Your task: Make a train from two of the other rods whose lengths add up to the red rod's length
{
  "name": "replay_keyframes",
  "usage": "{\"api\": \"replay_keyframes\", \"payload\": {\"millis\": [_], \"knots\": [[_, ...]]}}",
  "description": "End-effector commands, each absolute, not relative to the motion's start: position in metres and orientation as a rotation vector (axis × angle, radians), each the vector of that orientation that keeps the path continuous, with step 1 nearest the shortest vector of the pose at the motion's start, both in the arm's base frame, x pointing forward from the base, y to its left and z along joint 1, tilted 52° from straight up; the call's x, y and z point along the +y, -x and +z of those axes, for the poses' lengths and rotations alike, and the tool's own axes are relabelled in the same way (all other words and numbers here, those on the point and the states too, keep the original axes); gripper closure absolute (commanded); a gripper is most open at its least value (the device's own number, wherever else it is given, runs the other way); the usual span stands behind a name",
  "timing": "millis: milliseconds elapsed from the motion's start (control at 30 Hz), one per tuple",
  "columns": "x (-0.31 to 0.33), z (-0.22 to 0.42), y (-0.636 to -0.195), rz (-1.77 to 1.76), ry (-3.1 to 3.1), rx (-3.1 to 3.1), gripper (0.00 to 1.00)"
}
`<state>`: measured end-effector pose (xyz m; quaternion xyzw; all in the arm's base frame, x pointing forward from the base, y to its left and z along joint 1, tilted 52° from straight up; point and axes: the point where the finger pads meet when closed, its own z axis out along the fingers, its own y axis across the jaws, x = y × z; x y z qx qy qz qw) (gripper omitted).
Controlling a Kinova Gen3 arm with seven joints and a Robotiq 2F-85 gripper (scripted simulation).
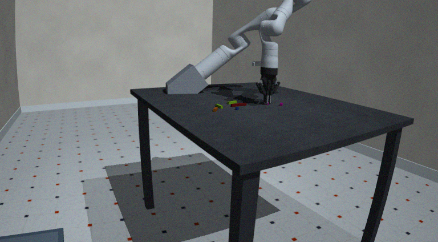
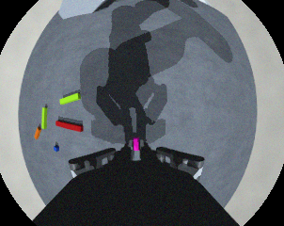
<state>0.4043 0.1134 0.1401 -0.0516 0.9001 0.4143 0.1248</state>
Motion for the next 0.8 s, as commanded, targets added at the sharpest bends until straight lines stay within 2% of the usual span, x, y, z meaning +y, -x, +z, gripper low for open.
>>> {"api": "replay_keyframes", "payload": {"millis": [0,767], "knots": [[0.1156,0.1388,-0.4043,1.208,0.152,2.622,0.95],[0.1107,0.1427,-0.4041,1.206,0.152,2.621,0.95]]}}
